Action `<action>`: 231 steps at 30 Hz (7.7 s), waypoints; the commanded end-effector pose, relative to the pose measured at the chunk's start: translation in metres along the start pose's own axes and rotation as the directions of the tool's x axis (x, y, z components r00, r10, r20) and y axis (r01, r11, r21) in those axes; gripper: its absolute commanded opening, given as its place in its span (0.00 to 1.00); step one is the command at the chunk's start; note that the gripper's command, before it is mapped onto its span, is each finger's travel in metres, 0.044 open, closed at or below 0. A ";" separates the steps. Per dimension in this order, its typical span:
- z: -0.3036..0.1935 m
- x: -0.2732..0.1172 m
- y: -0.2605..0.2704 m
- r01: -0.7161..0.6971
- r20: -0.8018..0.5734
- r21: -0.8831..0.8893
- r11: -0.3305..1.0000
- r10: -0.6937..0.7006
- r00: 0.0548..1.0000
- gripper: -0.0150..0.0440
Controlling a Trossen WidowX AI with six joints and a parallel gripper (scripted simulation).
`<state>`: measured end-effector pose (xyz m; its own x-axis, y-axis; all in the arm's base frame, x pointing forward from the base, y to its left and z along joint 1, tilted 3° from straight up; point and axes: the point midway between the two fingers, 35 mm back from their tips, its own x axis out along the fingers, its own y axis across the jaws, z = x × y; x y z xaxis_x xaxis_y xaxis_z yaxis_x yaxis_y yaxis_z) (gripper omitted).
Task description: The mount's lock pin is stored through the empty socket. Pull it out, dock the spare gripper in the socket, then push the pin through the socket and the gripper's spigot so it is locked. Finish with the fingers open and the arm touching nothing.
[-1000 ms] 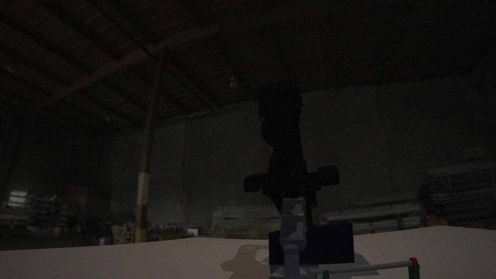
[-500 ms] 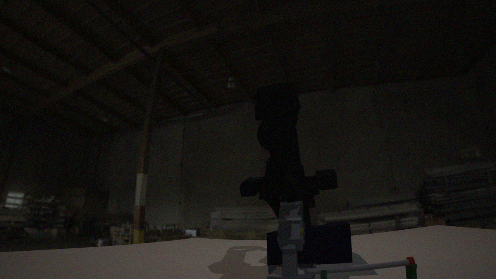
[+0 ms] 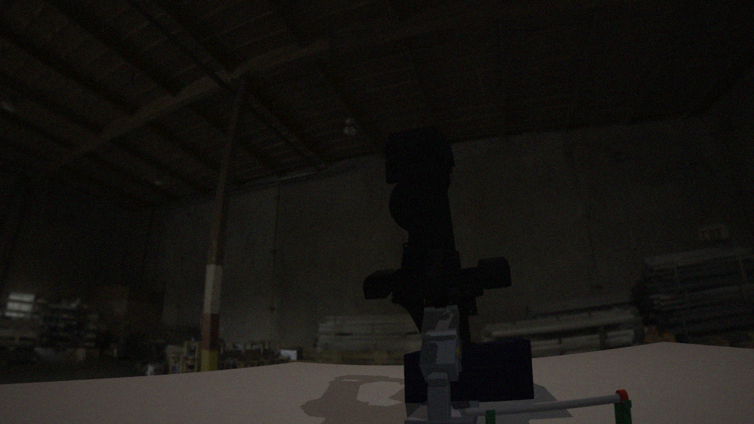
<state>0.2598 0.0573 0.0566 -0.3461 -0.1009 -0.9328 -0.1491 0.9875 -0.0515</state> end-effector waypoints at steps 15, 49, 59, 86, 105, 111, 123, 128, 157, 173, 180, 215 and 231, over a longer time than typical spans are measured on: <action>-0.003 -0.002 0.000 0.000 0.001 0.000 1.000 0.000 1.000 1.00; -0.054 -0.026 0.000 0.010 -0.038 -0.016 1.000 -0.011 0.999 1.00; -0.069 -0.033 0.000 0.014 -0.051 -0.021 1.000 -0.015 0.999 1.00; -0.088 -0.064 -0.002 0.002 0.089 -0.024 1.000 0.000 0.996 1.00; -0.093 -0.075 -0.003 -0.002 0.157 -0.027 1.000 0.006 0.988 1.00; -0.089 -0.079 0.042 -0.006 0.164 -0.028 1.000 0.010 0.986 0.78; -0.094 -0.080 0.117 -0.008 0.167 -0.027 1.000 0.012 0.986 0.56; -0.068 -0.084 0.120 0.071 0.202 -0.239 0.969 -0.022 0.979 0.56; 0.098 -0.077 0.129 0.367 0.383 -0.924 -0.111 -0.248 0.890 0.56; 0.107 -0.056 0.127 0.367 0.383 -0.924 -0.111 -0.248 0.890 0.56; 0.120 -0.016 0.124 0.367 0.383 -0.924 -0.111 -0.249 0.889 0.56; 0.141 0.039 0.123 0.367 0.383 -0.924 -0.111 -0.249 0.889 0.56; 0.144 0.045 0.123 0.367 0.383 -0.924 -0.111 -0.249 0.889 0.38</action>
<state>0.3581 0.1926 -0.0425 0.0809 -0.2854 -0.9550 -0.9668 -0.2555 -0.0055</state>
